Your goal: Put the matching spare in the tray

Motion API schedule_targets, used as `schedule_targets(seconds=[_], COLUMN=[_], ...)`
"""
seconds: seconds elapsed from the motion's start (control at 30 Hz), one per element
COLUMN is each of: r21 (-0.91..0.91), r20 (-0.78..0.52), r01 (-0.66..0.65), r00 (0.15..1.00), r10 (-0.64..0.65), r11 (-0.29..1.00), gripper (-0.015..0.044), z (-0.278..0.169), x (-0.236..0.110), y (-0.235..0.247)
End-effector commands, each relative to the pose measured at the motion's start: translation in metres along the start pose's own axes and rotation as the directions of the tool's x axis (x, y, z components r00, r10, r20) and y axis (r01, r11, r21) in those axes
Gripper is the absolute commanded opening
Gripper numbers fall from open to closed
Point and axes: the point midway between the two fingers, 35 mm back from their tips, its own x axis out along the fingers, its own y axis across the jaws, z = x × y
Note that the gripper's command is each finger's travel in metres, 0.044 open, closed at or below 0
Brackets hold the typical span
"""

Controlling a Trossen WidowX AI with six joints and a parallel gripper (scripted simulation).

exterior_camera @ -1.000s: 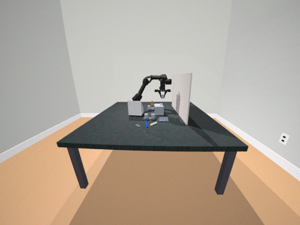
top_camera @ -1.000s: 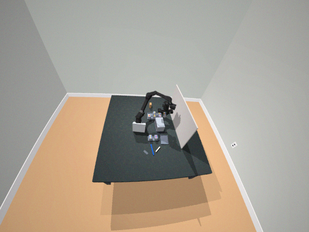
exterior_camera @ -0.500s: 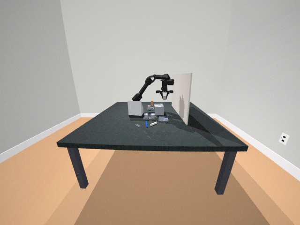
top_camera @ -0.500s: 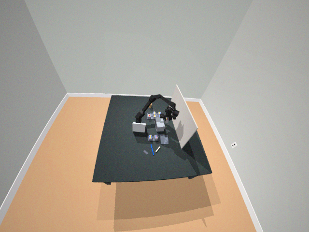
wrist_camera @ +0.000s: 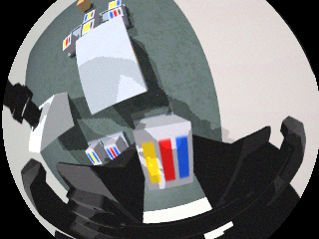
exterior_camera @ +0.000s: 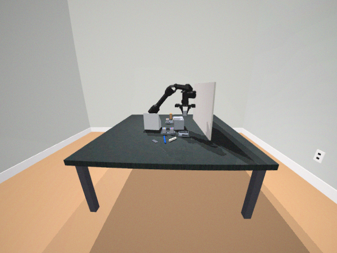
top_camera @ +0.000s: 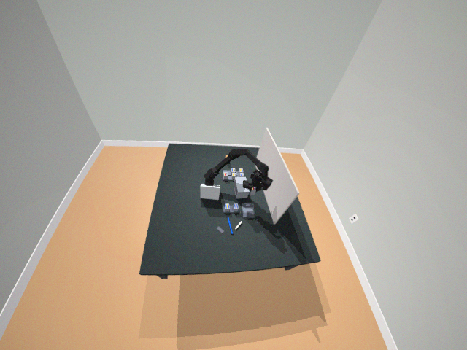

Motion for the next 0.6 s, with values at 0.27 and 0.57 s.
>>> schedule_targets(seconds=[0.27,0.57], r21=[-0.078,-0.096], r20=[0.004,0.006], r01=[0.005,0.006], r00=[1.0,1.0], r10=[-0.005,-0.005], r11=[0.997,0.995], gripper=[0.0,0.0], z=[-0.07,-0.083], x=[0.011,0.014], y=[0.0,0.002])
